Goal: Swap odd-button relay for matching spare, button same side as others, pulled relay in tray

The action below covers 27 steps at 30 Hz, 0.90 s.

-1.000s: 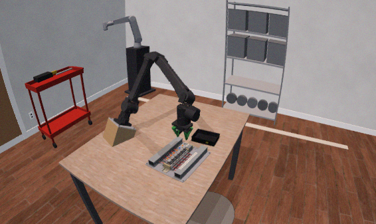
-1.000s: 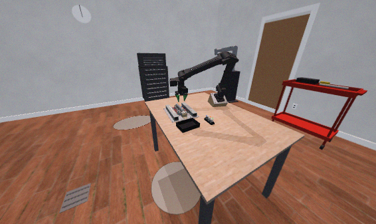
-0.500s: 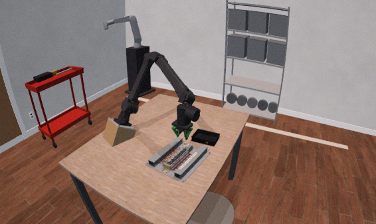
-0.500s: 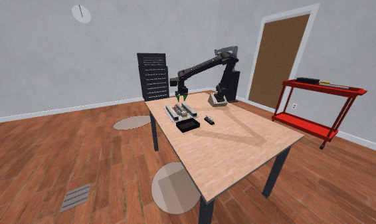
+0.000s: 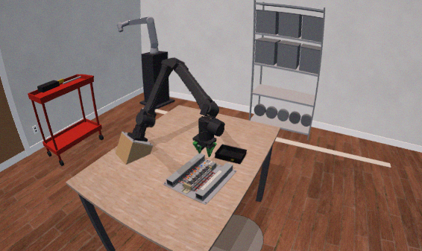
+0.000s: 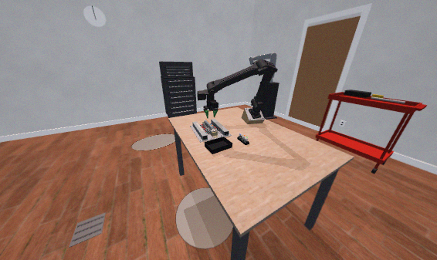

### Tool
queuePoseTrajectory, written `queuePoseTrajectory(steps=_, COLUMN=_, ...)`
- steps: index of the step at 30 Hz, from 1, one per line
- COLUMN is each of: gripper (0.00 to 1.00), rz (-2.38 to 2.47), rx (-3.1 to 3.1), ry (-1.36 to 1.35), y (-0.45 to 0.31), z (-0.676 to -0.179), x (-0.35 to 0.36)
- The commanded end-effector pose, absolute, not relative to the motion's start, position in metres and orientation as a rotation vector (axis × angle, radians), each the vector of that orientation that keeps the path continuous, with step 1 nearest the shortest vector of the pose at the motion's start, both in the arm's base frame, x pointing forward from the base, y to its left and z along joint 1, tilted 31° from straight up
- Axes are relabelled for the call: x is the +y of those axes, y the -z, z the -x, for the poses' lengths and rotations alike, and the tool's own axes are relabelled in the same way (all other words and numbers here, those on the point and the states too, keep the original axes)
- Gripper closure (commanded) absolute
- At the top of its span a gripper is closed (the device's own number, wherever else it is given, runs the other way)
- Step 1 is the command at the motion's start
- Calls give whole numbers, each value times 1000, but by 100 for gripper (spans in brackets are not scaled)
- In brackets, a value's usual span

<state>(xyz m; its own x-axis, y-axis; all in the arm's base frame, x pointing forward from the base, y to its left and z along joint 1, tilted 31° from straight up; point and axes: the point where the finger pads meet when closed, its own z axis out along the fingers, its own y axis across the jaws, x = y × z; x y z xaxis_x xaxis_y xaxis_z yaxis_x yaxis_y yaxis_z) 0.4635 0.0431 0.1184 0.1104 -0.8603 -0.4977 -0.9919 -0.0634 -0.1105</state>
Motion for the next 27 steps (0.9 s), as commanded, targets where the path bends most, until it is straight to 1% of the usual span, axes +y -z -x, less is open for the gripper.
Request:
queuePoseTrajectory(steps=1, gripper=41, rz=1966, rx=1796, ry=-391, y=-122, z=-475, x=42)
queuePoseTrajectory(steps=13, gripper=41, rz=1963, rx=1806, ry=-401, y=-93, z=-469, x=28)
queuePoseTrajectory(steps=27, gripper=41, rz=1958, rx=1769, ry=-324, y=-119, z=-484, x=24)
